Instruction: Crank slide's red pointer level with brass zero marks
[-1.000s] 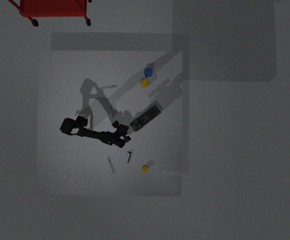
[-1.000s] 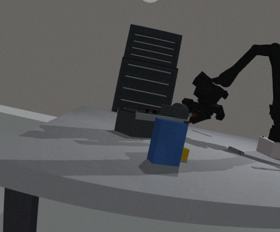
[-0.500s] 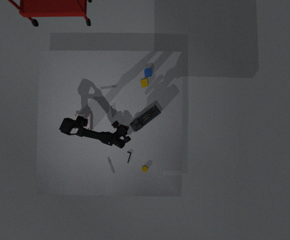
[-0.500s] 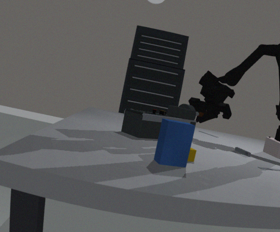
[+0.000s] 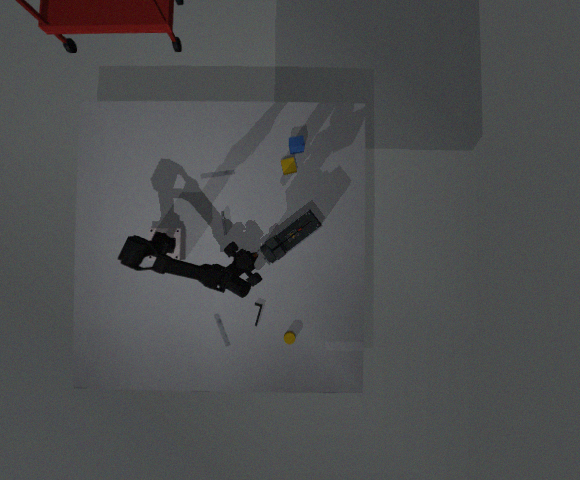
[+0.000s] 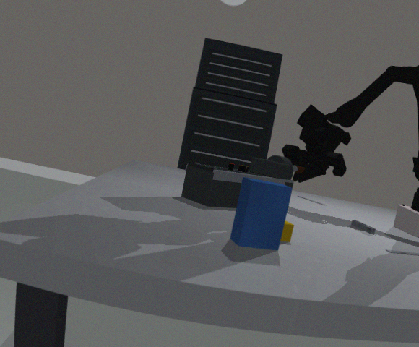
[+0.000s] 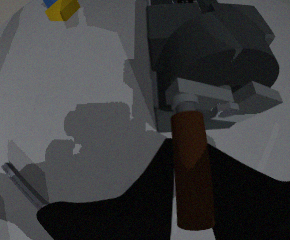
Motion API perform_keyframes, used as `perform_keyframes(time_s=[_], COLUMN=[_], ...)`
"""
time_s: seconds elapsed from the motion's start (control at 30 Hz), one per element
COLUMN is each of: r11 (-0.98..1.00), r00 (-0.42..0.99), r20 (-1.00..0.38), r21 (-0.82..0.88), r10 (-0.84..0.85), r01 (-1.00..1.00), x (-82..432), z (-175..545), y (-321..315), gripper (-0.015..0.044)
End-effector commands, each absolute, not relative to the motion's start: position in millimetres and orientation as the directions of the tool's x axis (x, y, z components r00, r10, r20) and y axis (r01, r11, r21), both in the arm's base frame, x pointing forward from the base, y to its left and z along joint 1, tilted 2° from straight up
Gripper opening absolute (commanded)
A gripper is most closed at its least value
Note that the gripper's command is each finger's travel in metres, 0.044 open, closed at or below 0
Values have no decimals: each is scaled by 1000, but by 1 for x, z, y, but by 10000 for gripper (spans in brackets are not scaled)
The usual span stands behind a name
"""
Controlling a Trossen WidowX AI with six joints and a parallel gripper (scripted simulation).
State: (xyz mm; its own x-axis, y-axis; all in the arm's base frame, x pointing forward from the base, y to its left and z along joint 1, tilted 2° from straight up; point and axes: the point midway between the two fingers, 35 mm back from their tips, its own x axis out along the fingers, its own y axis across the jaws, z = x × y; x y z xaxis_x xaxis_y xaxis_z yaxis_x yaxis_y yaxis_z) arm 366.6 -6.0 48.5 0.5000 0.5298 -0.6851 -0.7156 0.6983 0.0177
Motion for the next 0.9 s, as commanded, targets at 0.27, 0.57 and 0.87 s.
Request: perform_keyframes(time_s=[0.27, 0.57, 0.87], r11=[699, 699, 699], r00=[516, 516, 516], r20=[-673, -673, -673], r21=[2, 2, 2], r10=[530, 530, 530], r01=[-715, -715, -715], x=[369, 370, 370], z=[58, 59, 60], y=[-10, -11, -11], gripper=[0, 0, 0])
